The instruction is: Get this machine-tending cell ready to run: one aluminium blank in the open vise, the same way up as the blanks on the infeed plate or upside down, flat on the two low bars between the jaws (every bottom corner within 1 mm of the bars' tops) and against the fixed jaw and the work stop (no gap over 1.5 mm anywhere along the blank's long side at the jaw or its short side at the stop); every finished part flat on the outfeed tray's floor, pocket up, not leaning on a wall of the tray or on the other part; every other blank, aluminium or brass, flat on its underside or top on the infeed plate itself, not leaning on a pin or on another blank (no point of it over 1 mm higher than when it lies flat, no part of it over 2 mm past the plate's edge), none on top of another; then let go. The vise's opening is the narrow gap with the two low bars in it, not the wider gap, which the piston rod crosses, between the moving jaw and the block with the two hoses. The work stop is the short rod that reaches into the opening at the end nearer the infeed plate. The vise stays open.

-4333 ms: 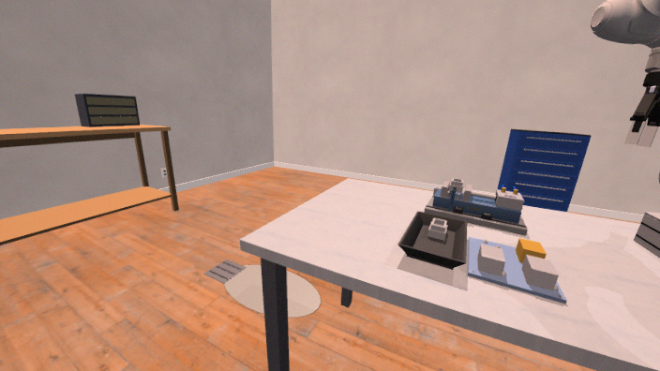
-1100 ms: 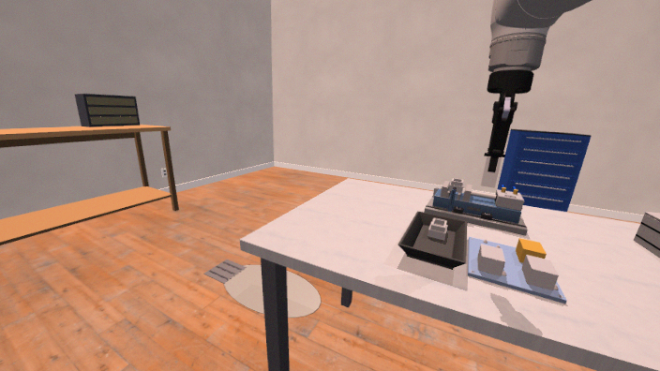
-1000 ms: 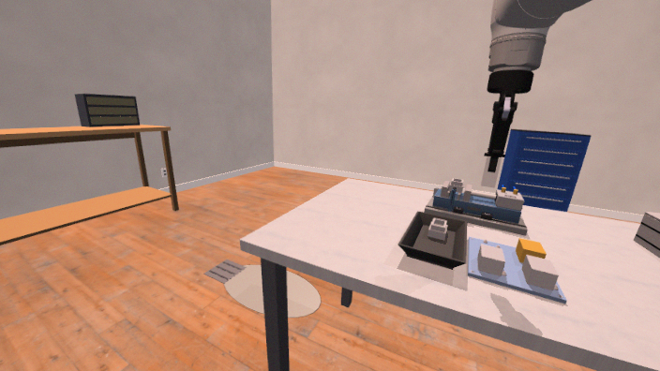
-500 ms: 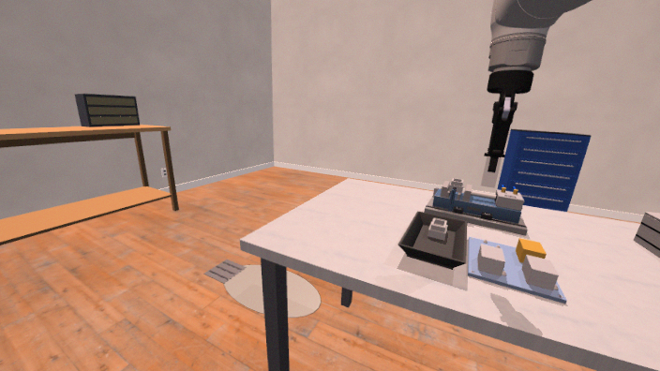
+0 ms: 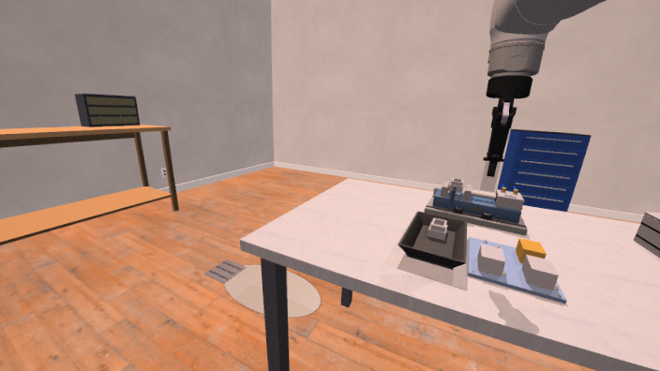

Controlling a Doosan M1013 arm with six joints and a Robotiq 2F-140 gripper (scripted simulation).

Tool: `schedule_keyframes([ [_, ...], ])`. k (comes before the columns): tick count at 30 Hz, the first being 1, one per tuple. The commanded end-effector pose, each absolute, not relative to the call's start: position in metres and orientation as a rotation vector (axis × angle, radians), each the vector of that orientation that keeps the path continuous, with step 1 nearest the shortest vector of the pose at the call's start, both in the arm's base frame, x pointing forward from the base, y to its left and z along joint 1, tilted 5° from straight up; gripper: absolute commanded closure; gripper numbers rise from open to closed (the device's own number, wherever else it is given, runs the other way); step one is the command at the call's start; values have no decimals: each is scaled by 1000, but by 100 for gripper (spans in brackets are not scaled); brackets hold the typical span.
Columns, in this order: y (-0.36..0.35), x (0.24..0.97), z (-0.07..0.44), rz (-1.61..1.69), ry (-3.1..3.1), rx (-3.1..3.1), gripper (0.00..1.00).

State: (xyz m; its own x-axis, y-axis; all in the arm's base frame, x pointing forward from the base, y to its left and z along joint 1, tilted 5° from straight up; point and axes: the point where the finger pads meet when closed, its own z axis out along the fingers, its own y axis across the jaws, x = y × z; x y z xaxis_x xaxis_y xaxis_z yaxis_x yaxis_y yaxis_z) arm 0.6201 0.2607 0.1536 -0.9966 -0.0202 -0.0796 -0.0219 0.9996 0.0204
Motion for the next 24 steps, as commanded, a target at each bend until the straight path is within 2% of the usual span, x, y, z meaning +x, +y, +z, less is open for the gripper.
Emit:
schedule_keyframes([
  [1, 261, 620, 150, 33, 3062, -32, 100],
  [24, 262, 624, 108, 33, 3062, -32, 100],
])
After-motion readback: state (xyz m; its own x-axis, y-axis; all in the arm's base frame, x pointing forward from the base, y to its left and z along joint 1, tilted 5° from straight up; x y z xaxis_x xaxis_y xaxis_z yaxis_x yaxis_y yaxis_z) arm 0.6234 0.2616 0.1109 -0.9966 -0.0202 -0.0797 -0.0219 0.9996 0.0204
